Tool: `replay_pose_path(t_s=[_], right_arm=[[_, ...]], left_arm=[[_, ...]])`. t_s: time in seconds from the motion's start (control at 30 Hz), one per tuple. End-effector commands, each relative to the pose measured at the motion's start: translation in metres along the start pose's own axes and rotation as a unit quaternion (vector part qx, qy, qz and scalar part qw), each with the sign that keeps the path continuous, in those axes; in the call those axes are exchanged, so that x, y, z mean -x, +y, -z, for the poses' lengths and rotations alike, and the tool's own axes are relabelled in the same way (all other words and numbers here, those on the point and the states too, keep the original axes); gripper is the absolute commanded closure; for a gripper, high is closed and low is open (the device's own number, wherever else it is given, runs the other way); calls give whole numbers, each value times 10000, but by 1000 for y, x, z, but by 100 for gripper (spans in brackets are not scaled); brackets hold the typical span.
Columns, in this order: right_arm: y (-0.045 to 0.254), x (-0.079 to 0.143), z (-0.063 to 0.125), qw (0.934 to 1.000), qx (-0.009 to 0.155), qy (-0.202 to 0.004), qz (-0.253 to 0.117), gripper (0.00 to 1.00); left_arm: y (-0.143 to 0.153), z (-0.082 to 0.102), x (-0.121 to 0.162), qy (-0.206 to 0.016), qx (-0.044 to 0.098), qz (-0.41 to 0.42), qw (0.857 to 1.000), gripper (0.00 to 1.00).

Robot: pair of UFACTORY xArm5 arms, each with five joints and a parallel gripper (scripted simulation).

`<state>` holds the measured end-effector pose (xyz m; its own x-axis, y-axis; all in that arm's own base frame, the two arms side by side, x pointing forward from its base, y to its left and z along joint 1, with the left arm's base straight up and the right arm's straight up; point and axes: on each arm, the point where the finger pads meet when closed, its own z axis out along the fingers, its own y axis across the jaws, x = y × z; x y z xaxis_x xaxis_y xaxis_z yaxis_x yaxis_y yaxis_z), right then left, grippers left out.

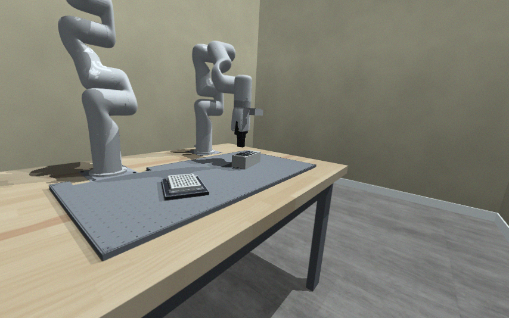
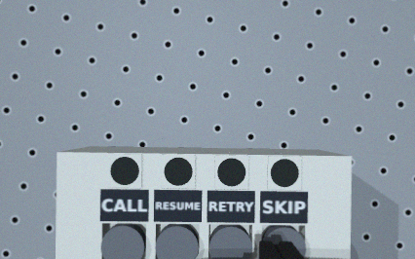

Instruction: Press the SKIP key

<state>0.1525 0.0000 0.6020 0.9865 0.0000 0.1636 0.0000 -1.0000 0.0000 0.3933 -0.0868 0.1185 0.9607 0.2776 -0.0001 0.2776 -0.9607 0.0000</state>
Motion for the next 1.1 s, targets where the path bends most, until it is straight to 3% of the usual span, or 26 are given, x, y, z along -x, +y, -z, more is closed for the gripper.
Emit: replay_pose_path(t_s=[0.0,0.87,1.07], right_arm=[[0,0,0,10000,0,10,0,0],[0,0,0,10000,0,10,0,0],[0,0,0,10000,0,10,0,0]], left_arm=[[0,1,-1,14,7,0,10000,100],[0,1,-1,14,7,0,10000,100],[12,29,2,14,8,-1,10000,100]])
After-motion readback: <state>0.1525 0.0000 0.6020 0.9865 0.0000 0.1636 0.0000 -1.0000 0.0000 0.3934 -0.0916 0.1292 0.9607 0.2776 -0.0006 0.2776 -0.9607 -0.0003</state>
